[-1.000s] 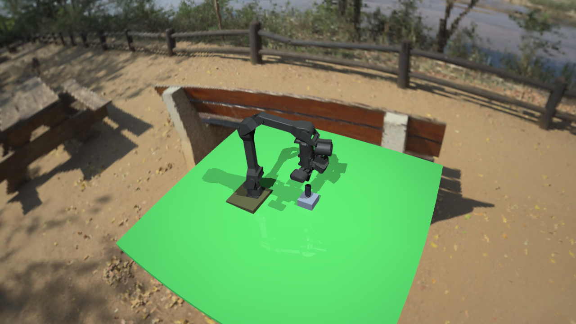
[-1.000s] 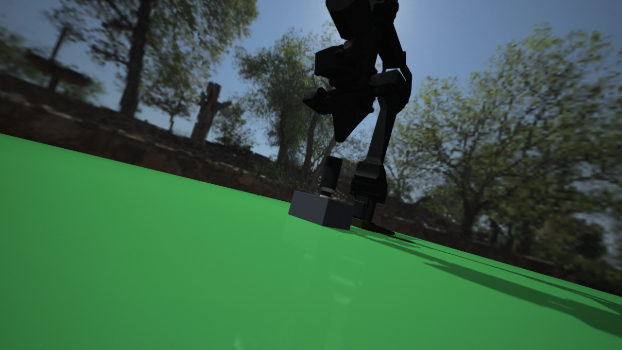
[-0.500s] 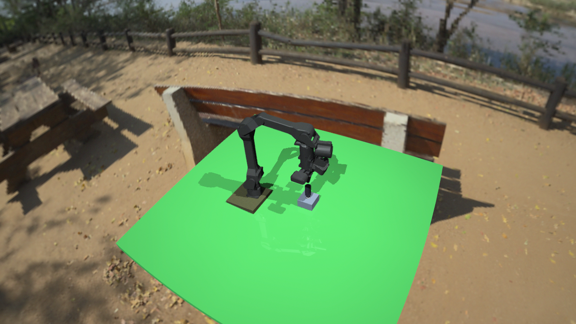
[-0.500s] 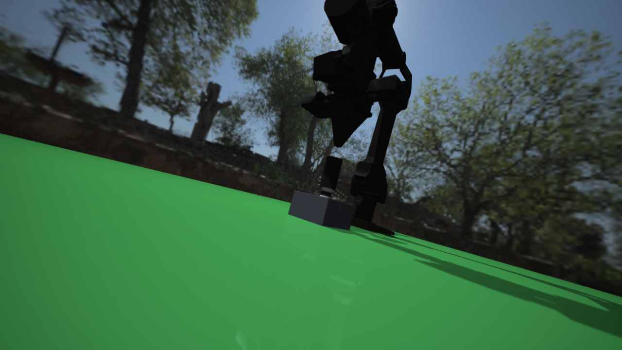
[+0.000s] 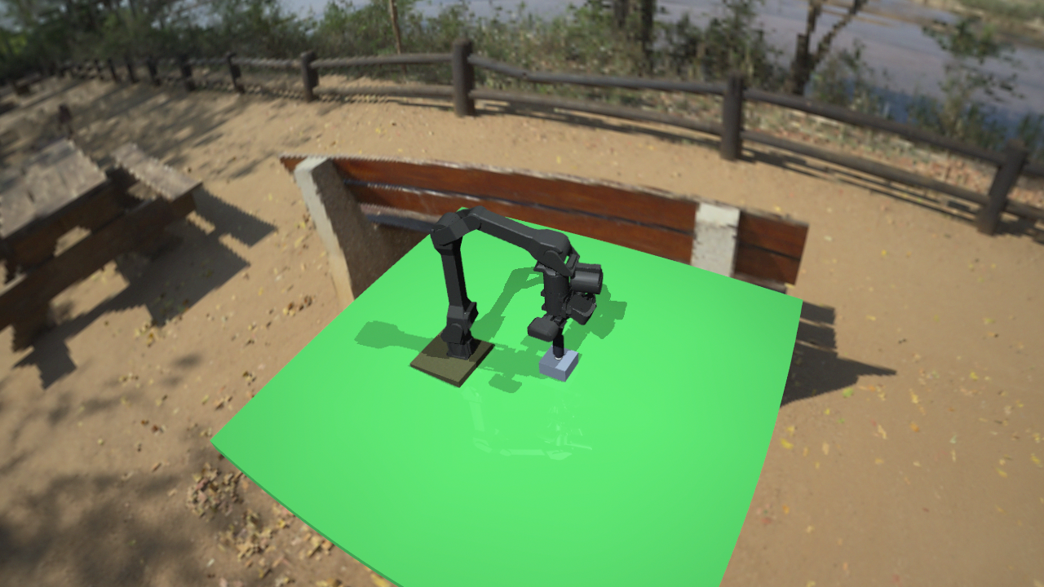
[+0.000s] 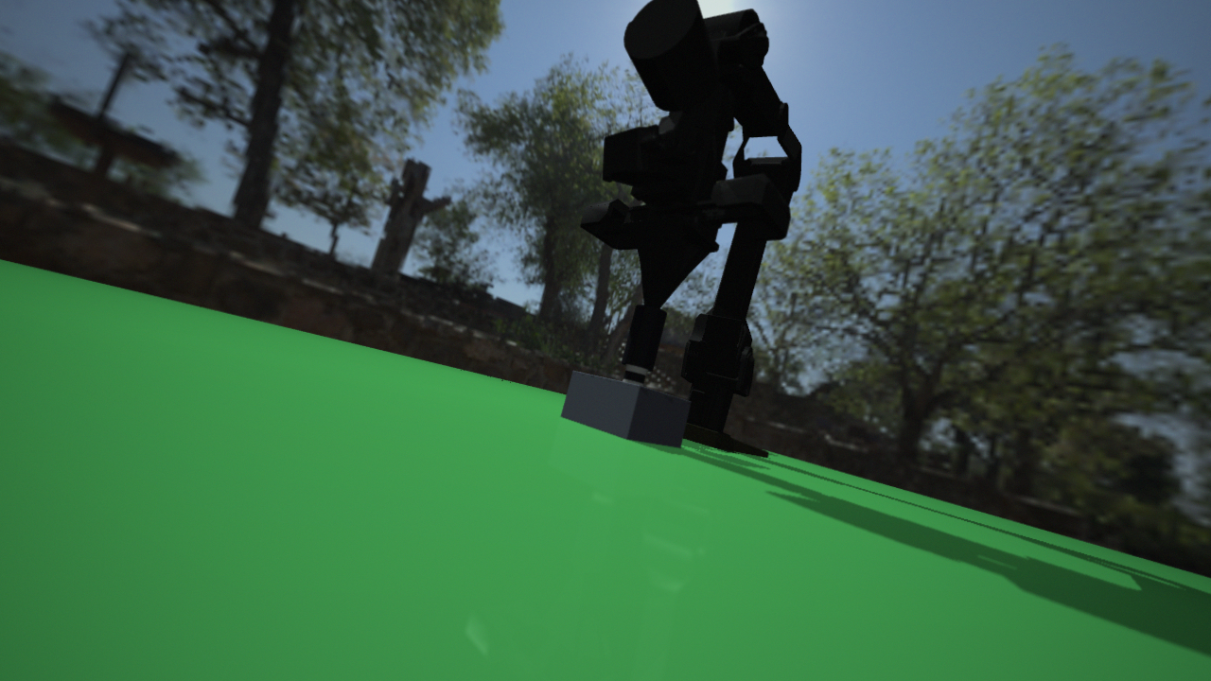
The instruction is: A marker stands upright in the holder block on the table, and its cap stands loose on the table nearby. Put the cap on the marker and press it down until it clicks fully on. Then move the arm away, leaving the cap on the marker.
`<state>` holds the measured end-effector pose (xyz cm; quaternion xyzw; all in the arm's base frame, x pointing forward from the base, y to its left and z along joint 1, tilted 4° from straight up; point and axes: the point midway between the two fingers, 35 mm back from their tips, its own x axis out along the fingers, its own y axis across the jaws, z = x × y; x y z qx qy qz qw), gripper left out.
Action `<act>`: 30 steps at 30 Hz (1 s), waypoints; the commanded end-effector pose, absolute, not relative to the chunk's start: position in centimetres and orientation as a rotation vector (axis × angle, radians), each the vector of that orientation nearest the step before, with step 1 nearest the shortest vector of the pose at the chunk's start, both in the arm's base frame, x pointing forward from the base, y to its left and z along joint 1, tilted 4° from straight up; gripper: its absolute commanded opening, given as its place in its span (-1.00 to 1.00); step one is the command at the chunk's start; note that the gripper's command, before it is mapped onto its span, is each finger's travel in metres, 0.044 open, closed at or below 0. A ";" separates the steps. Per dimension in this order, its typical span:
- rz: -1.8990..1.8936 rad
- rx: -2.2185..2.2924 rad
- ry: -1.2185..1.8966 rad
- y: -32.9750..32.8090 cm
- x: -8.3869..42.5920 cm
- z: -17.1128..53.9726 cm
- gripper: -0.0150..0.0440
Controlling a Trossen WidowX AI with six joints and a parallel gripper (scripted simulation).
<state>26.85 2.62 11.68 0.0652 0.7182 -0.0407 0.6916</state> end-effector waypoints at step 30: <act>-0.089 0.145 1.597 2.3 27.4 20.2 0.13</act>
